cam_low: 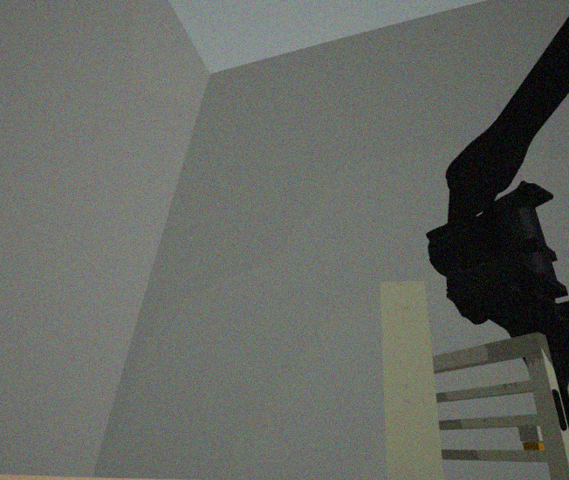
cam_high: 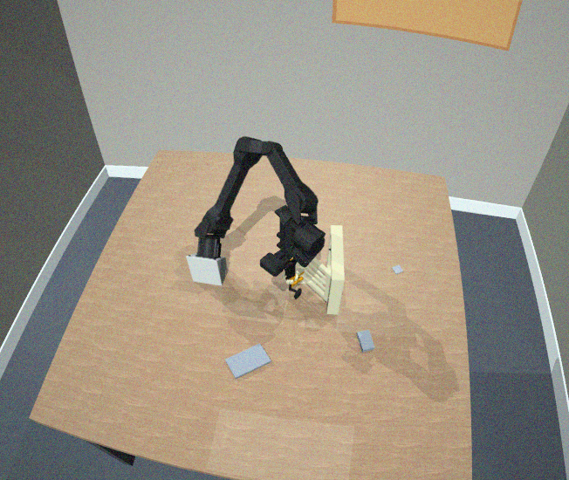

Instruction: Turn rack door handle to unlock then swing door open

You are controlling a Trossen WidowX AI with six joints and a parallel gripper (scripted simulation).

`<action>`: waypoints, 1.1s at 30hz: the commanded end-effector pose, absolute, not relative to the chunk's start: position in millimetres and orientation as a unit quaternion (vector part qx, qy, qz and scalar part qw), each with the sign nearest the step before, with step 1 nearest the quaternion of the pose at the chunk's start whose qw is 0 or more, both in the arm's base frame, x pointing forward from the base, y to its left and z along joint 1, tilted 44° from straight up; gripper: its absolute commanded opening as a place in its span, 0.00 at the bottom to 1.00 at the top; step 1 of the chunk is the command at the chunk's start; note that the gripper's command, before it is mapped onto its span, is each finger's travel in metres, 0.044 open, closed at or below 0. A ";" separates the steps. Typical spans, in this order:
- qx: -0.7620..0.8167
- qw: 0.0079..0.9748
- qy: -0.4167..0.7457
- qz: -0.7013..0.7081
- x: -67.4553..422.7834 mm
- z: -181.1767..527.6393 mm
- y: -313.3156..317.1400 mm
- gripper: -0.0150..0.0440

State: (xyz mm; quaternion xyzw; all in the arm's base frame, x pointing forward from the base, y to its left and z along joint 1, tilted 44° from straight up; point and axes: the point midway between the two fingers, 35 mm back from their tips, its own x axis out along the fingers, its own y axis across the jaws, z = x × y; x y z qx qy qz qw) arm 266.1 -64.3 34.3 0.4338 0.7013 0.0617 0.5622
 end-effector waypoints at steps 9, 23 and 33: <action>0.375 0.605 0.689 0.135 262.1 20.5 -78.1 0.29; 0.304 0.644 0.669 0.212 260.3 1.6 -98.6 0.29; 0.247 0.668 0.648 0.269 263.5 -12.6 -114.3 0.29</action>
